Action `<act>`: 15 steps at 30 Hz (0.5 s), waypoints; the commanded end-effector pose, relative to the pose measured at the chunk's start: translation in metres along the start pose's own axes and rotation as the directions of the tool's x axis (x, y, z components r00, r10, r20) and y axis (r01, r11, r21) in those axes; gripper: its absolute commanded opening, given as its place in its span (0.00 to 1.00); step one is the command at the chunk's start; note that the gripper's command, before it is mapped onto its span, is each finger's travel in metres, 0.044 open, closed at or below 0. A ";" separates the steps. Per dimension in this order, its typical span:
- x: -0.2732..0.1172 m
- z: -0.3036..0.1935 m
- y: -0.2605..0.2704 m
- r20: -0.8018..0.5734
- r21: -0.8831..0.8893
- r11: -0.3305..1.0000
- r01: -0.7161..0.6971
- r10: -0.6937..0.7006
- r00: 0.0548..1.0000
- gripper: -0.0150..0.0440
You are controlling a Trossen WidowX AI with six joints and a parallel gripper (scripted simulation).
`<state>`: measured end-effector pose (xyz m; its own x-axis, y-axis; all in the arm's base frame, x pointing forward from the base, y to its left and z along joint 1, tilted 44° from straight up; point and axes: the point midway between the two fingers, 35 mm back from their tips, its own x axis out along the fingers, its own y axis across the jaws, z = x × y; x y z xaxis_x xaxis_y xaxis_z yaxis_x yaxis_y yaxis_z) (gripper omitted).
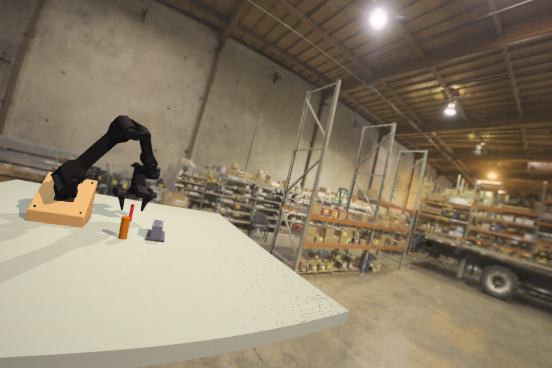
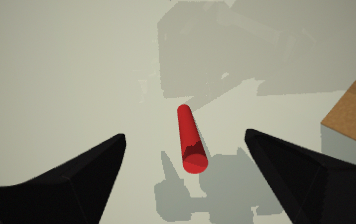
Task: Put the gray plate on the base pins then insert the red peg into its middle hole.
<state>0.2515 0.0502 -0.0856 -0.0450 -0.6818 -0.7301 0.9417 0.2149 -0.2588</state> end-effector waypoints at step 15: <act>0.009 0.000 -0.002 0.005 -0.006 1.000 0.003 -0.003 1.000 0.51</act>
<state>0.2488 0.0435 -0.0916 -0.0488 -0.6846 -0.7273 0.9405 0.2136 -0.2642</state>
